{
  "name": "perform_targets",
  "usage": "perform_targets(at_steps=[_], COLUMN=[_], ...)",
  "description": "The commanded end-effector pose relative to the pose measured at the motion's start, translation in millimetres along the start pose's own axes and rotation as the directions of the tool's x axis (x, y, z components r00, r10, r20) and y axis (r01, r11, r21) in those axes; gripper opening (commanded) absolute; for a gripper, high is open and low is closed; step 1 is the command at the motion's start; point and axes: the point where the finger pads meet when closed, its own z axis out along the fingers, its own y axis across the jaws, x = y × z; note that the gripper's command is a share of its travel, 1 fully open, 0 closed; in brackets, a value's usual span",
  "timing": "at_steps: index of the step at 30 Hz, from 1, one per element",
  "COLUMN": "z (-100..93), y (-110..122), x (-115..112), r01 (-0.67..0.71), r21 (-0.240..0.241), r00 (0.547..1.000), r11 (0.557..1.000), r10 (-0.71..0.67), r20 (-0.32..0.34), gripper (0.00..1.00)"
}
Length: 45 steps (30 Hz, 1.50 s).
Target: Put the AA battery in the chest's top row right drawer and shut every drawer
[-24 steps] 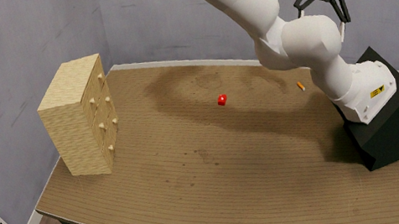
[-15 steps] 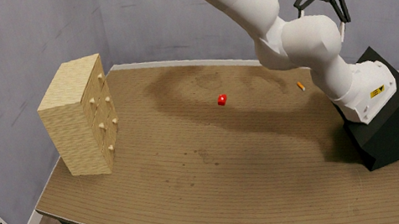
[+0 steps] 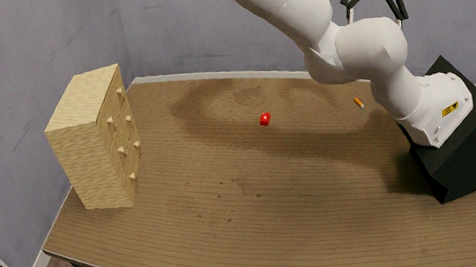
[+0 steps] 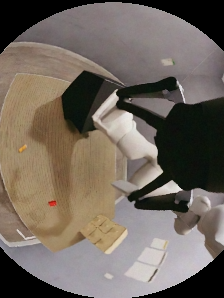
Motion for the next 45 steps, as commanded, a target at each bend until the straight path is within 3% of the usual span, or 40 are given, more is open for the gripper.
perform_targets(at_steps=[1, 3, 8, 10, 16, 25, 27, 30, 42, 44, 45], z=[-18.6, -26.6, -33.4, -33.4, -38.9, -31.7, -31.7, -25.0, 14.9, 14.9, 18.5], y=[-35, -61, -93, -93, -151, -253, -253, -288, -407, -407, -414], x=[33, 51, 69, 69, 92, 110, 110, 111, 90, 90, 88], r01=[0.137, 0.216, 0.306, 0.306, 0.451, 0.657, 0.657, 0.716, 0.872, 0.872, 0.879], r21=[-0.063, -0.104, -0.149, -0.149, -0.219, -0.308, -0.308, -0.33, -0.369, -0.369, -0.37], r00=[0.989, 0.972, 0.944, 0.944, 0.874, 0.708, 0.708, 0.64, 0.362, 0.362, 0.341], r11=[0.989, 0.971, 0.94, 0.94, 0.866, 0.688, 0.688, 0.615, 0.322, 0.322, 0.3], r10=[-0.14, -0.224, -0.32, -0.32, -0.477, -0.703, -0.703, -0.767, -0.931, -0.931, -0.939], r20=[-0.046, -0.066, -0.08, -0.08, -0.087, -0.059, -0.059, -0.041, 0.043, 0.043, 0.049], gripper=[1.0, 1.0, 1.0, 1.0, 1.0, 1.0, 1.0, 1.0, 1.0, 1.0, 1.0])
